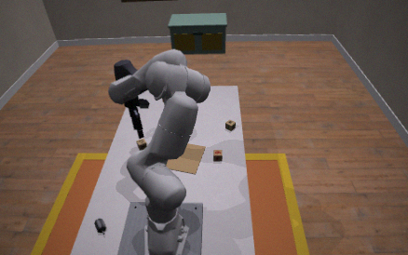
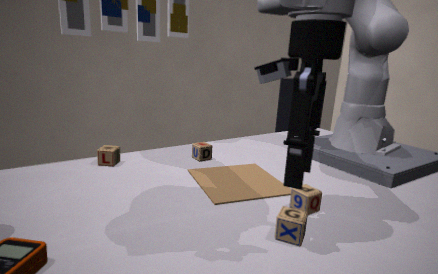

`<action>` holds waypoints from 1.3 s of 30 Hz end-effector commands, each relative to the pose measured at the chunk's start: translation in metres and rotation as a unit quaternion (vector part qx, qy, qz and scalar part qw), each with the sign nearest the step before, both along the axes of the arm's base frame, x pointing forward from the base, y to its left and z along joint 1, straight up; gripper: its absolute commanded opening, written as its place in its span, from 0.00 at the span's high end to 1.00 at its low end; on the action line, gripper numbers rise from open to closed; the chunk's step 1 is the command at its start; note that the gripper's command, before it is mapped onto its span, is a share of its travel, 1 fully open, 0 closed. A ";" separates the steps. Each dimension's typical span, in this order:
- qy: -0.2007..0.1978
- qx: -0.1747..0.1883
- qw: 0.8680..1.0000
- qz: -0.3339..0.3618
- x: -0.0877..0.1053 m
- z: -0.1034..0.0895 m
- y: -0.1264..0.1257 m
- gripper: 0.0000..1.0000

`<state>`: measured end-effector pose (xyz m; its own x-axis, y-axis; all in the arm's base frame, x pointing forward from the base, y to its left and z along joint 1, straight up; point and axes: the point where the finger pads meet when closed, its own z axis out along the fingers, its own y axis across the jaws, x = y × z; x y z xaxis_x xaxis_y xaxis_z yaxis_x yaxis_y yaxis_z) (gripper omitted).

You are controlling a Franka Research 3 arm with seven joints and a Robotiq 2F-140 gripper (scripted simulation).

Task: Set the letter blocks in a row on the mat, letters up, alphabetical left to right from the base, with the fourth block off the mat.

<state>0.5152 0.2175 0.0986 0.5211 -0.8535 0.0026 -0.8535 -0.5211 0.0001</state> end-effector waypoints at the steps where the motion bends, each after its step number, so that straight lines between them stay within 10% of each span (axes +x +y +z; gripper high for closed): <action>1: 0.000 -0.001 1.000 0.004 0.001 0.000 -0.001 0.45; 39: 0.000 -0.001 1.000 0.004 0.001 -0.027 -0.001 0.45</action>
<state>0.5144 0.2145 0.0739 0.5333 -0.8459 0.0038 -0.8459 -0.5333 0.0089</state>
